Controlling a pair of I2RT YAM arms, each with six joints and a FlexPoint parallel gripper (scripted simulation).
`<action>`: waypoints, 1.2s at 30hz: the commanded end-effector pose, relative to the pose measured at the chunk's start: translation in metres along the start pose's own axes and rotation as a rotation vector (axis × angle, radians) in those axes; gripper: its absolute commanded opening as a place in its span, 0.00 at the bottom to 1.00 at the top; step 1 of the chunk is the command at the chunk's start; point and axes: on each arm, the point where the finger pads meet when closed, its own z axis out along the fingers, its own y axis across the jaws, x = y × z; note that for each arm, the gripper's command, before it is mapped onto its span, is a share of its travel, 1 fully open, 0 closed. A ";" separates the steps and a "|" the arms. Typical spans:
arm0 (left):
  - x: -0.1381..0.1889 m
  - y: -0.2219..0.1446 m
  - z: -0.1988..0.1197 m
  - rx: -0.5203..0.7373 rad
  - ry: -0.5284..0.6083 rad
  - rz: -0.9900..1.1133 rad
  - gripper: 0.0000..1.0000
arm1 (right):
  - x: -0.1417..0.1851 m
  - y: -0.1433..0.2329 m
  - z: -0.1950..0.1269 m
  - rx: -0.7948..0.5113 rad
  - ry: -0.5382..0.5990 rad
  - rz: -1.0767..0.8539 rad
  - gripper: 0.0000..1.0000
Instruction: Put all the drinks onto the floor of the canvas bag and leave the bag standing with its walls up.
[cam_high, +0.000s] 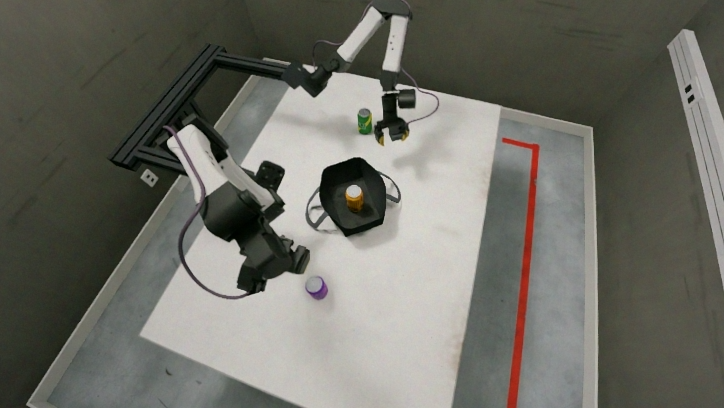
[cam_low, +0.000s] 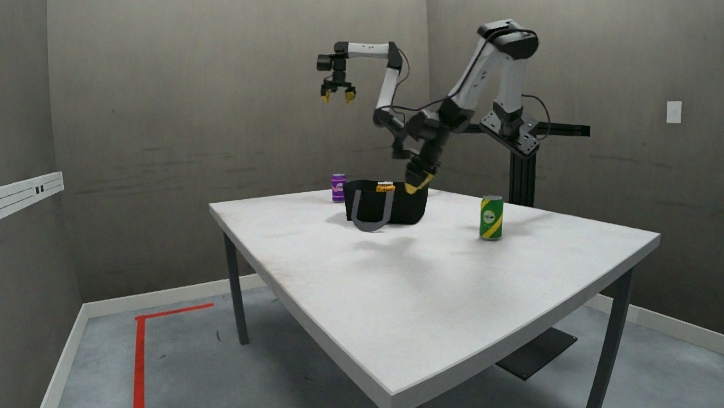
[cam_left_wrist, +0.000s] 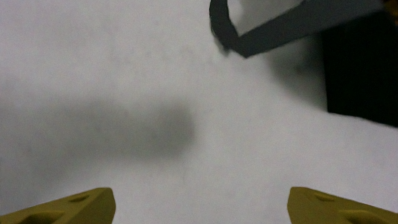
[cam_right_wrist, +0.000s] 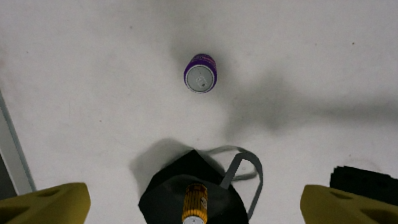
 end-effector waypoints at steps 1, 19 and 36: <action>0.027 -0.005 -0.022 0.143 -0.040 0.133 0.84 | -0.001 0.002 -0.003 -0.002 0.000 -0.002 1.00; 0.125 -0.019 -0.087 0.158 -0.071 0.195 0.84 | -0.001 0.002 -0.003 -0.002 0.000 -0.002 1.00; 0.160 -0.051 -0.114 0.117 -0.078 0.211 0.84 | -0.001 0.002 -0.003 -0.002 0.000 -0.002 1.00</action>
